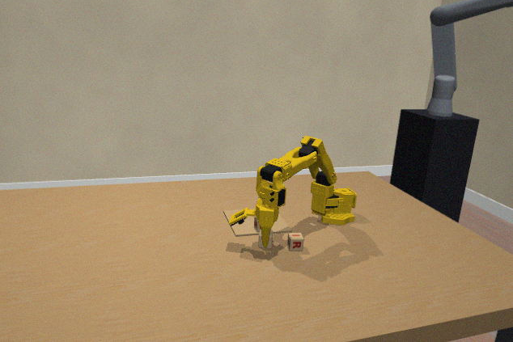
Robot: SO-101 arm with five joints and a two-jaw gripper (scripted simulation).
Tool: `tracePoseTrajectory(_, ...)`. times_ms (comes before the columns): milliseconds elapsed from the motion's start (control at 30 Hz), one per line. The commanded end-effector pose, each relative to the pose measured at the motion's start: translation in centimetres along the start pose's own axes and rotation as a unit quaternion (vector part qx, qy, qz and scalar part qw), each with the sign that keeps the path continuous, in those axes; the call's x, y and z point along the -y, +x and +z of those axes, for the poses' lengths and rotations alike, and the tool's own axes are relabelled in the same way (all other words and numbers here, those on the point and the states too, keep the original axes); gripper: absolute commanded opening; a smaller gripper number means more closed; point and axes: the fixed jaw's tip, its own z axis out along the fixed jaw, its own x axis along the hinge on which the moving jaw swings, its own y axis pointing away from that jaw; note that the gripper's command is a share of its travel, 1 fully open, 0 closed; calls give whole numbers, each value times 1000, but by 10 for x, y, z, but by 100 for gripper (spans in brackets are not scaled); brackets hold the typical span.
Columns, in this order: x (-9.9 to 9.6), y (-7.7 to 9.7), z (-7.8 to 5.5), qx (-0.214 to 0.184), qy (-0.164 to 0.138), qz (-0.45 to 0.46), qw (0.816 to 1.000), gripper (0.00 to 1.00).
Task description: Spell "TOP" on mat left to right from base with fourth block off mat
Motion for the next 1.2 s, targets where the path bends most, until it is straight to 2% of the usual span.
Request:
tracePoseTrajectory(0, -10, -8, -24, 35, -49, 0, 998, 30)
tracePoseTrajectory(433, -5, -9, -24, 36, -49, 0, 998, 20)
tracePoseTrajectory(1167, -2, -9, -23, 36, -49, 0, 998, 15)
